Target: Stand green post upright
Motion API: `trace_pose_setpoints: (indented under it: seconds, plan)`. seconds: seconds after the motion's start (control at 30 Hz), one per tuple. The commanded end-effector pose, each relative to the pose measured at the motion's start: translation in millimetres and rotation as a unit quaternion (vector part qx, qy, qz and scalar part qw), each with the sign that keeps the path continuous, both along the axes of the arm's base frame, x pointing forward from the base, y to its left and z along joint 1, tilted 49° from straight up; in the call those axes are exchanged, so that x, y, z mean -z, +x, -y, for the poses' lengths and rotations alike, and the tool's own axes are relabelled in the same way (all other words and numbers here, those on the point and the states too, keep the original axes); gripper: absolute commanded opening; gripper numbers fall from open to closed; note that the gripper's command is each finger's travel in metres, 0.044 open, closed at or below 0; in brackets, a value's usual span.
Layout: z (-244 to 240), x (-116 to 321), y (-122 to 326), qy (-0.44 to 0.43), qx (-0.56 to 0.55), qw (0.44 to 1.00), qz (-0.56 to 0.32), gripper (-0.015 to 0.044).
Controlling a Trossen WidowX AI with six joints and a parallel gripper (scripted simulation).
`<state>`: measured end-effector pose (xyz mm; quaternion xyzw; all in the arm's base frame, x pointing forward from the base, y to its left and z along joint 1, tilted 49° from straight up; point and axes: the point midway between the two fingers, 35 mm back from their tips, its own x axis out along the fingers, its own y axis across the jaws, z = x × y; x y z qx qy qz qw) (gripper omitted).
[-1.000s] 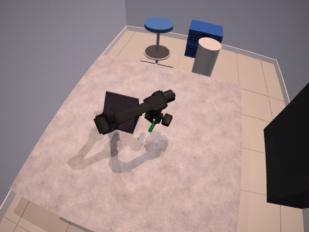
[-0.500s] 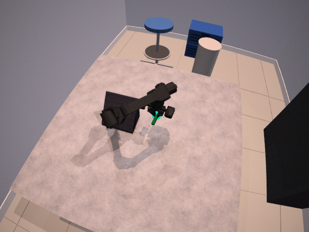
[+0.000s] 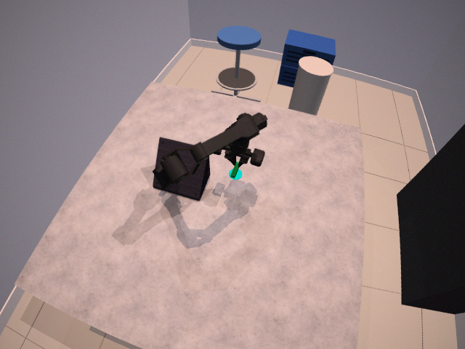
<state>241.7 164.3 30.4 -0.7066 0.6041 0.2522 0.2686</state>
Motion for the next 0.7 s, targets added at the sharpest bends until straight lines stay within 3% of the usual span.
trace_pose_setpoints:
  seconds: [0.0,0.67]
  plan:
    - [-7,8,-3,0.001,0.001,1.000,-0.003,0.0023]
    - [-36,50,-21,-0.009,-0.013,1.000,-0.027,0.0023]
